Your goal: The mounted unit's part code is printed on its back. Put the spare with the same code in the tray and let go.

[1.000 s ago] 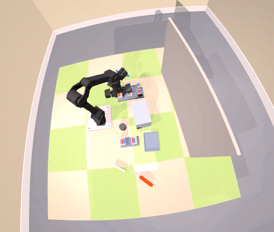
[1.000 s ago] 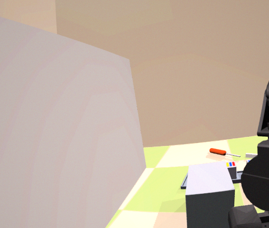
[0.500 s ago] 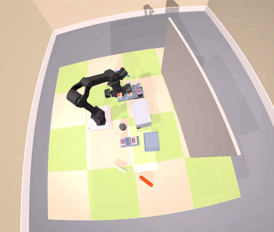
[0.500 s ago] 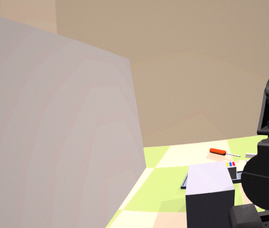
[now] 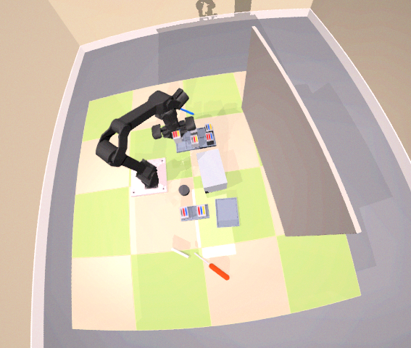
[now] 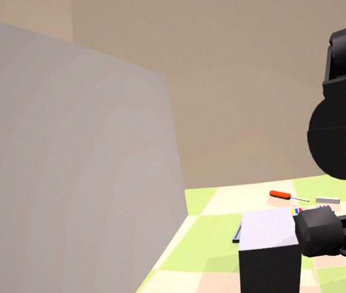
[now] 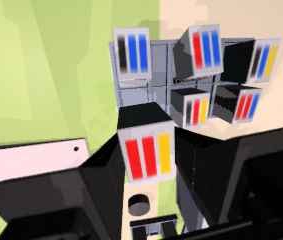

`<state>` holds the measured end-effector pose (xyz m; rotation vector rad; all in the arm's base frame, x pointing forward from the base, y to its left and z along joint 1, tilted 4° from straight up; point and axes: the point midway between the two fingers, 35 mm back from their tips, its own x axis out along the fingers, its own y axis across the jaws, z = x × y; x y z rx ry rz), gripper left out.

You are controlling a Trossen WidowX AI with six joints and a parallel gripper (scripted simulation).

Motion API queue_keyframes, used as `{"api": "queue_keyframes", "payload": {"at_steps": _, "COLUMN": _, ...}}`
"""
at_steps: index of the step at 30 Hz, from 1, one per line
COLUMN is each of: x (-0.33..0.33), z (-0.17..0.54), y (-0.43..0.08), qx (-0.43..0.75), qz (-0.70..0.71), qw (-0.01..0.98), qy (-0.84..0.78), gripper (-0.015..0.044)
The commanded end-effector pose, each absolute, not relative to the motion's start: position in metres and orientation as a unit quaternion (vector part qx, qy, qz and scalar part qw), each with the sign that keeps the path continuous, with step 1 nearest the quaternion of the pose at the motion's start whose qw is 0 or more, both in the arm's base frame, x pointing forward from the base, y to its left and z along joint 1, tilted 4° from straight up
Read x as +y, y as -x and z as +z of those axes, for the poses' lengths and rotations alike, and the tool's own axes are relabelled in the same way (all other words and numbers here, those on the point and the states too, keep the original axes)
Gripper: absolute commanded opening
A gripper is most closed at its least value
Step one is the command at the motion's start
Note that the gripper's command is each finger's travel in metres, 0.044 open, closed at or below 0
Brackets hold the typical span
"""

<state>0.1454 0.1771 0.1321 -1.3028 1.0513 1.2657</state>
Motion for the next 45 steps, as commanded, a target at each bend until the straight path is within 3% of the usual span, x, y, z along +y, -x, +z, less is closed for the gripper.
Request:
{"api": "queue_keyframes", "payload": {"at_steps": 1, "x": 0.176, "z": 0.139, "y": -0.145, "qx": 0.435, "qz": 0.521, "qw": 0.499, "qy": 0.539, "gripper": 0.0}}
{"api": "queue_keyframes", "payload": {"at_steps": 25, "x": 0.162, "z": 0.211, "y": -0.141, "qx": 0.436, "qz": 0.52, "qw": 0.499, "qy": 0.539, "gripper": 0.0}}
{"api": "queue_keyframes", "payload": {"at_steps": 45, "x": 0.131, "z": 0.221, "y": -0.214, "qx": 0.442, "qz": 0.512, "qw": 0.504, "qy": 0.537, "gripper": 0.0}}
